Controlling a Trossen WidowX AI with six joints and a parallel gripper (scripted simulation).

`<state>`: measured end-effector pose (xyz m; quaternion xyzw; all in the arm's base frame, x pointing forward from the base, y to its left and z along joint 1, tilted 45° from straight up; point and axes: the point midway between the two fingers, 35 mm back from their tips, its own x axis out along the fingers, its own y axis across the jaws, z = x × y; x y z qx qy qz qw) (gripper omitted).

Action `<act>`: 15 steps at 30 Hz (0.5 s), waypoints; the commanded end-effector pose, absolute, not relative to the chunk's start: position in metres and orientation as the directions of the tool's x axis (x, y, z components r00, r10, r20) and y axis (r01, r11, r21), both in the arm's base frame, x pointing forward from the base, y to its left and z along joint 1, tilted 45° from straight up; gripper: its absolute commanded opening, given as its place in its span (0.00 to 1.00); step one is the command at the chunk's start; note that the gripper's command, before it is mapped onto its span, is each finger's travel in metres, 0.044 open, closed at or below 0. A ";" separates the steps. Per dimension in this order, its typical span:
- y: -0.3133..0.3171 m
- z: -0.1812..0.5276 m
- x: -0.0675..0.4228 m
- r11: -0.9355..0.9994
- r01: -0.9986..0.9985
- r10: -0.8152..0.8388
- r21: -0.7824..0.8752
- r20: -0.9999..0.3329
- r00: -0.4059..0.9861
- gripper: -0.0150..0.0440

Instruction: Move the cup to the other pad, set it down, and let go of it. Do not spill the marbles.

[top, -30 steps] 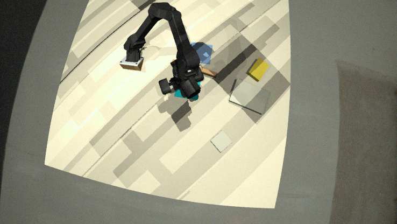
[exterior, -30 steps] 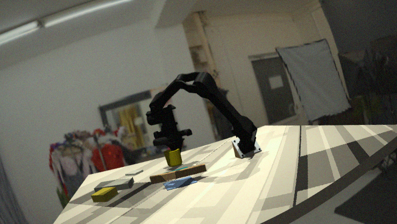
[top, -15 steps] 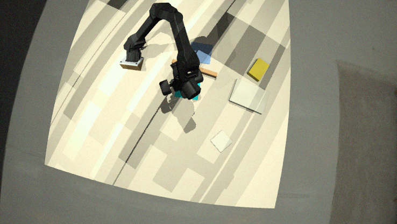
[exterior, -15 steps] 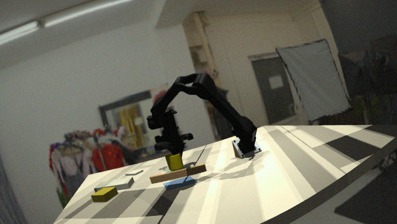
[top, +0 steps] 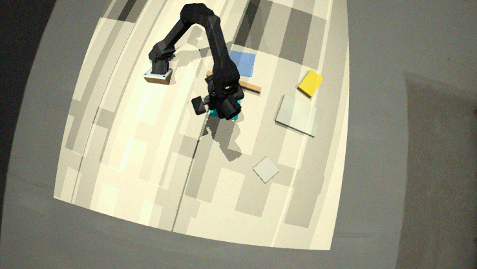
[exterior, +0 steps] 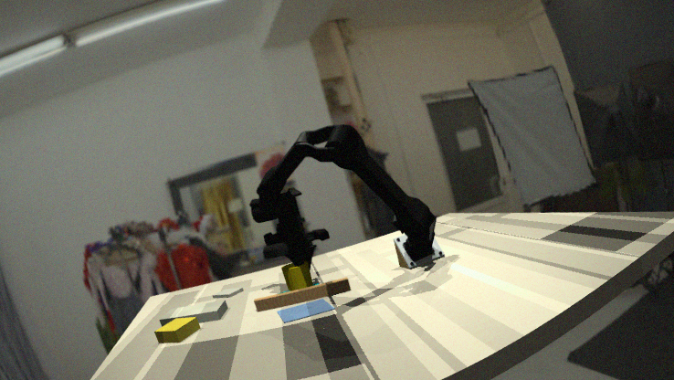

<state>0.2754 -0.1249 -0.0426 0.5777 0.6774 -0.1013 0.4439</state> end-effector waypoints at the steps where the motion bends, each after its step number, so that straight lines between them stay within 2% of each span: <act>1: -0.125 -0.042 0.276 0.313 0.872 0.692 0.376 -0.719 0.062 0.25; 3: -0.125 -0.042 0.276 0.313 0.872 0.692 0.376 -0.719 0.062 0.25; 9: -0.125 -0.042 0.276 0.313 0.872 0.692 0.376 -0.719 0.062 0.50; 15: -0.126 -0.042 0.276 0.313 0.872 0.692 0.376 -0.719 0.062 0.50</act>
